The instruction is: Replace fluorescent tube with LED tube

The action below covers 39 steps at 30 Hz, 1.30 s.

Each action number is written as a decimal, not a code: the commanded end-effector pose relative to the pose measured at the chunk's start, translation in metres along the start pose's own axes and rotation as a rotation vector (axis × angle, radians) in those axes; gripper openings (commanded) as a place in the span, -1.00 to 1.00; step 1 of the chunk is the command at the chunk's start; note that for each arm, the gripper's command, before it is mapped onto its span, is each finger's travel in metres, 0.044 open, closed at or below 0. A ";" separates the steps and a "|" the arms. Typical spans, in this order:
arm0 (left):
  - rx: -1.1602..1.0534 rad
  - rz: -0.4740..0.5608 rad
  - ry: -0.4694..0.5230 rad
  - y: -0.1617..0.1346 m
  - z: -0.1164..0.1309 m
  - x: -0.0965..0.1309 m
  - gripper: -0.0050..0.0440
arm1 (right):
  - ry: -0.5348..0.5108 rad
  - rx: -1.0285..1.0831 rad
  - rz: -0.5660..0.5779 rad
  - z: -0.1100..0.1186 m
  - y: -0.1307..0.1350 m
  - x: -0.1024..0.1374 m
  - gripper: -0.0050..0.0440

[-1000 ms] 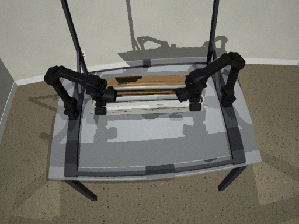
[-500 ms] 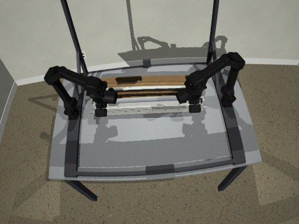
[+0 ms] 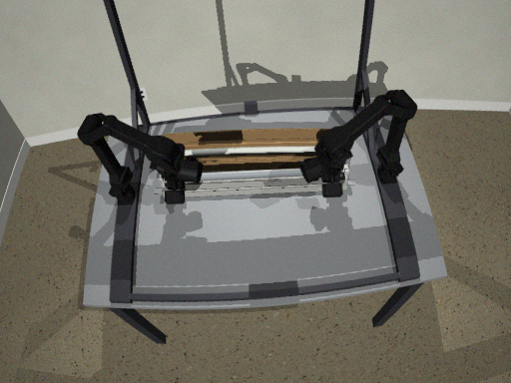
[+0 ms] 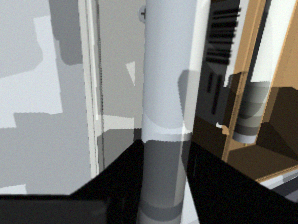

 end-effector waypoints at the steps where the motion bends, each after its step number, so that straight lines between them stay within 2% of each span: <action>1: -0.012 0.000 -0.024 -0.002 -0.002 0.003 -0.50 | -0.022 0.007 0.002 -0.003 0.001 0.002 -0.50; 9: -0.012 0.000 -0.024 -0.002 -0.002 0.003 -0.50 | -0.022 0.007 0.002 -0.003 0.001 0.002 -0.50; 13: -0.012 0.000 -0.024 -0.002 -0.002 0.003 -0.11 | -0.022 0.007 0.002 -0.003 0.001 0.002 -0.11; 14: -0.012 0.000 -0.024 -0.002 -0.002 0.003 -0.01 | -0.022 0.007 0.002 -0.003 0.001 0.002 -0.10; 16: -0.012 0.000 -0.024 -0.002 -0.002 0.003 -0.01 | -0.022 0.007 0.002 -0.003 0.001 0.002 -0.10; 18: -0.016 0.000 -0.032 -0.002 -0.003 0.010 0.14 | -0.022 0.006 0.002 -0.004 0.000 0.004 0.09; 19: -0.019 -0.004 -0.037 -0.002 -0.003 0.016 0.14 | -0.031 0.011 0.005 -0.005 0.000 0.008 0.14; 24: -0.019 -0.010 -0.037 -0.002 -0.002 0.052 0.14 | -0.036 0.014 0.009 -0.004 0.001 0.022 0.14; 27: -0.013 -0.006 -0.025 -0.001 -0.003 0.065 0.14 | -0.036 0.015 0.011 -0.004 0.000 0.027 0.14; 31: -0.013 -0.005 -0.023 0.000 -0.003 0.066 0.14 | -0.035 0.015 0.014 -0.003 0.000 0.046 0.14; 33: -0.013 -0.005 -0.023 0.000 -0.003 0.066 0.14 | -0.035 0.015 0.014 -0.003 0.000 0.046 0.14; 37: -0.016 -0.005 -0.025 -0.002 -0.001 0.066 0.14 | -0.021 0.008 0.007 -0.003 -0.002 0.065 0.14; 39: -0.012 -0.003 -0.025 -0.002 -0.001 0.065 0.14 | -0.021 0.008 0.006 -0.003 -0.002 0.067 0.14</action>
Point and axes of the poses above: on each arm, the point midway between the two fingers, 35 mm back from their tips, its own x axis back along the fingers, its own y axis across the jaws, z = x × y, the point moved 8 cm from there along x, back along the fingers, and after that the axes turned 8 degrees about x, right-handed, at the moved point
